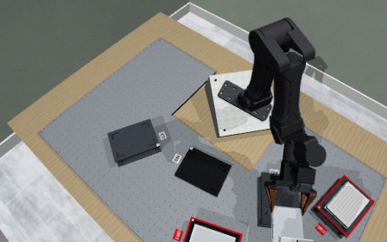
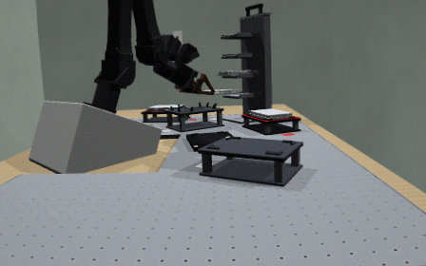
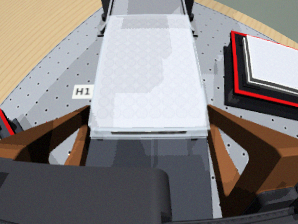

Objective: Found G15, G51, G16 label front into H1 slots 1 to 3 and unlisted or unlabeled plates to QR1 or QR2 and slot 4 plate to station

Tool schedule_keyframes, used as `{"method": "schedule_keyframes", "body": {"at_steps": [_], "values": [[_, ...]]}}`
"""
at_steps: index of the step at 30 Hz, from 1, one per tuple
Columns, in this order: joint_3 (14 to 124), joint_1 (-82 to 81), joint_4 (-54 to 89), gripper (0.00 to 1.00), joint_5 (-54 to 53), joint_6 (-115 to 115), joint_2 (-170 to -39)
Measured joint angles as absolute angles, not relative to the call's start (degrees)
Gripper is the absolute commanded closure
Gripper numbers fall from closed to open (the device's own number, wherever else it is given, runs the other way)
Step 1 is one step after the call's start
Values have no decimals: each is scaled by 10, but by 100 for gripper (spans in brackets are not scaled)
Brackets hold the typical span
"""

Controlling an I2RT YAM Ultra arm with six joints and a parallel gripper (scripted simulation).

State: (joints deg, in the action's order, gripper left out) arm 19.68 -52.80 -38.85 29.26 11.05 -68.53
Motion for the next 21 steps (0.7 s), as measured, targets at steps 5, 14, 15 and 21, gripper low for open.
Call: {"method": "schedule_keyframes", "body": {"at_steps": [5, 14, 15, 21], "values": [[202, -524, -390, 14, 289, 110, -692], [211, -517, -394, 14, 281, 109, -703], [211, -516, -394, 14, 280, 108, -705], [218, -510, -396, 14, 275, 107, -713]]}}
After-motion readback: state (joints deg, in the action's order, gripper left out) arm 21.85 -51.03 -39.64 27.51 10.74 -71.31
